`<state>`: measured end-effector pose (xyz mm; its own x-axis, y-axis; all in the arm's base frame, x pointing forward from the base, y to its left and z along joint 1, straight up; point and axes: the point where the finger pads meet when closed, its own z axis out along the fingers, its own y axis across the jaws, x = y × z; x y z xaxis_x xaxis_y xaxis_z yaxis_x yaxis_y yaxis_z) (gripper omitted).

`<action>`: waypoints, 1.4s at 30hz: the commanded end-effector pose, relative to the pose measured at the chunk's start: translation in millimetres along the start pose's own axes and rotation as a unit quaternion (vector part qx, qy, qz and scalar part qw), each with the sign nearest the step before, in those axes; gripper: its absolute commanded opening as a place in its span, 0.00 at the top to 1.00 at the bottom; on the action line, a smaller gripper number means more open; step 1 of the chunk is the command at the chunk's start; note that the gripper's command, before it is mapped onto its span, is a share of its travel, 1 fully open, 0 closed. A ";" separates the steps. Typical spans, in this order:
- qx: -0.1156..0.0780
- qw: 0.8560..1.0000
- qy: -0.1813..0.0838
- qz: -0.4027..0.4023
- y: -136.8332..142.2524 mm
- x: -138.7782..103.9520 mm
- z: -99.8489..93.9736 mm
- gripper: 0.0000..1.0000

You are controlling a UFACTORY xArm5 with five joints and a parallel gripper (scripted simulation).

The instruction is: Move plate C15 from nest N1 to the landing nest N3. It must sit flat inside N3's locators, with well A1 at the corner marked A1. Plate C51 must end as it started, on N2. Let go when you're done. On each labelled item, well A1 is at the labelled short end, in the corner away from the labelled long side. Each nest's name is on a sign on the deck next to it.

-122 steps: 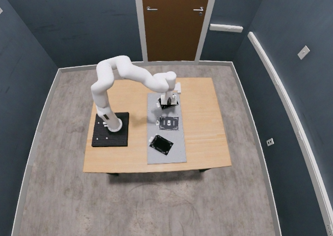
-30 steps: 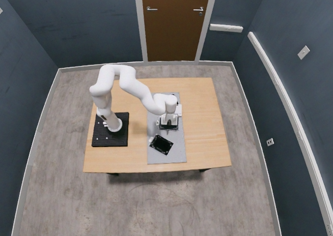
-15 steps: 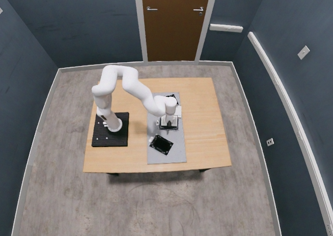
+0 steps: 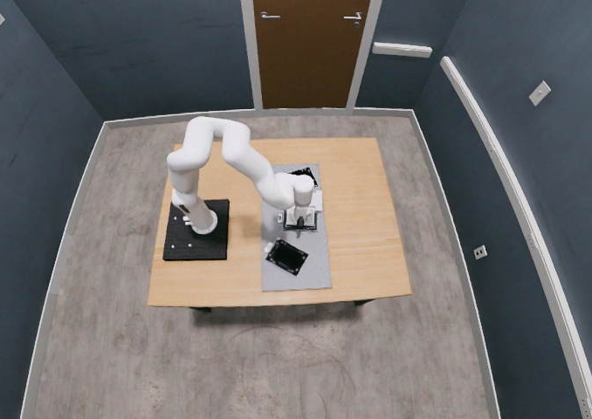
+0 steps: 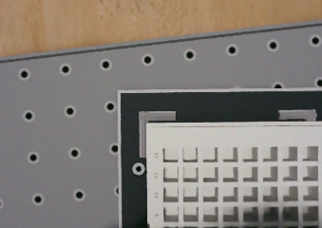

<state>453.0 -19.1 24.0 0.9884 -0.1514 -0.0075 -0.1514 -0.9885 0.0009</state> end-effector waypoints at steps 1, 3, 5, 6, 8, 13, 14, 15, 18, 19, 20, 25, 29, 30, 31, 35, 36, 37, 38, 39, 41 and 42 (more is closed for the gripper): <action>-0.001 1.000 0.003 0.000 -0.2 2.0 0.6 1.00; -0.001 1.000 0.003 0.000 -0.2 2.0 0.6 1.00; -0.001 1.000 0.003 0.000 -0.2 2.0 0.6 1.00; -0.001 1.000 0.003 0.000 -0.2 2.0 0.6 1.00; -0.001 1.000 0.003 0.000 -0.2 2.0 0.6 1.00; -0.001 1.000 0.003 0.000 -0.2 2.0 0.6 1.00; -0.001 1.000 0.003 0.000 -0.2 2.0 0.6 1.00; -0.001 1.000 0.003 0.000 -0.2 2.0 0.6 1.00; -0.001 1.000 0.003 0.000 -0.2 2.0 0.6 1.00; -0.001 1.000 0.003 0.000 -0.2 2.0 1.3 1.00; -0.001 1.000 0.003 0.000 -0.2 2.0 1.9 1.00; -0.001 1.000 0.003 0.000 -0.2 2.0 3.9 1.00; -0.001 1.000 0.003 0.000 -0.2 2.1 6.6 1.00; -0.001 1.000 0.003 0.000 -0.2 2.1 7.3 1.00; -0.001 1.000 0.003 0.000 -0.2 2.1 8.0 1.00; -0.001 1.000 0.003 0.000 -0.2 2.1 10.6 1.00; -0.001 1.000 0.003 0.000 -0.2 2.1 11.3 1.00; -0.001 1.000 0.003 0.000 -0.2 2.1 12.0 1.00; -0.001 1.000 0.003 0.000 -0.2 2.1 12.6 1.00; -0.001 1.000 0.003 0.000 -0.2 2.1 13.3 1.00; -0.001 1.000 0.003 0.000 -0.2 2.1 13.3 1.00; -0.001 1.000 0.003 0.000 -0.2 2.1 14.0 1.00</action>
<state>453.2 -19.1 10.8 0.9884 -0.1514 -0.0070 -0.1514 -0.9885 0.0008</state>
